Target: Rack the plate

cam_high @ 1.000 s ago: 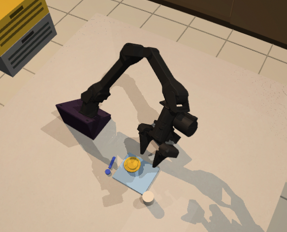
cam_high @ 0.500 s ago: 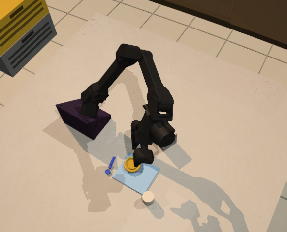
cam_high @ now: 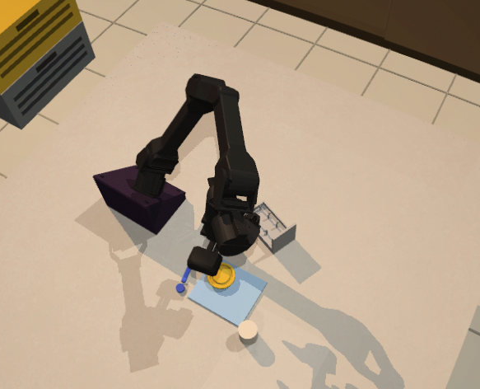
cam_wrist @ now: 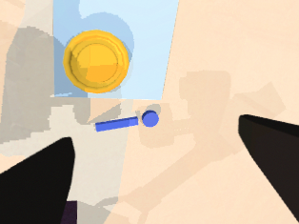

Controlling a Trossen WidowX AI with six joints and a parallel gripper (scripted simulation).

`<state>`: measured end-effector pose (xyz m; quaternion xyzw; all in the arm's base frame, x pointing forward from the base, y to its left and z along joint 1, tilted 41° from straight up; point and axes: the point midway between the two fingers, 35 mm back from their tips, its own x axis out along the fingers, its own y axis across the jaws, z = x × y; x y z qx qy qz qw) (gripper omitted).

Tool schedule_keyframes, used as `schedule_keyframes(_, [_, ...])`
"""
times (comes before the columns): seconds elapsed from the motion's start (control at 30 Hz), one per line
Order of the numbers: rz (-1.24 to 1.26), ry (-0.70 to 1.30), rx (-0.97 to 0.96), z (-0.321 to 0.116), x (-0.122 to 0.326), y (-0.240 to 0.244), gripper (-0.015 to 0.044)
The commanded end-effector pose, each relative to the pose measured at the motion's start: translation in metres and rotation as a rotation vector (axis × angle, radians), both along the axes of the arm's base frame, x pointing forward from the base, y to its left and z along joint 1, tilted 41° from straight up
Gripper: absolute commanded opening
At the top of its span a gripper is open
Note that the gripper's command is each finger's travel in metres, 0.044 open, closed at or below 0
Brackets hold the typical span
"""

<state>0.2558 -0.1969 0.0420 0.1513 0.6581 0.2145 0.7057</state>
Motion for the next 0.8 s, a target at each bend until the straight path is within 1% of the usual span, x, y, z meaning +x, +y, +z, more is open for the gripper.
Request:
schedule_keyframes(0.0, [-0.102, 0.021, 0.092, -0.001, -0.008, 0.004, 0.0400])
schedule_keyframes(0.17, [-0.210, 0.034, 0.175, 0.002, -0.014, 0.004, 0.0400])
schedule_keyframes(0.4, [-0.214, 0.034, 0.178, 0.000, -0.013, 0.005, 0.0400])
schedule_keyframes(0.47, [-0.215, 0.034, 0.176, -0.016, -0.006, 0.018, 0.0400])
schedule_keyframes(0.63, [-0.214, 0.031, 0.181, -0.071, 0.009, 0.074, 0.0400])
schedule_keyframes(0.77, [-0.214, 0.031, 0.183, -0.078, 0.009, 0.082, 0.0400])
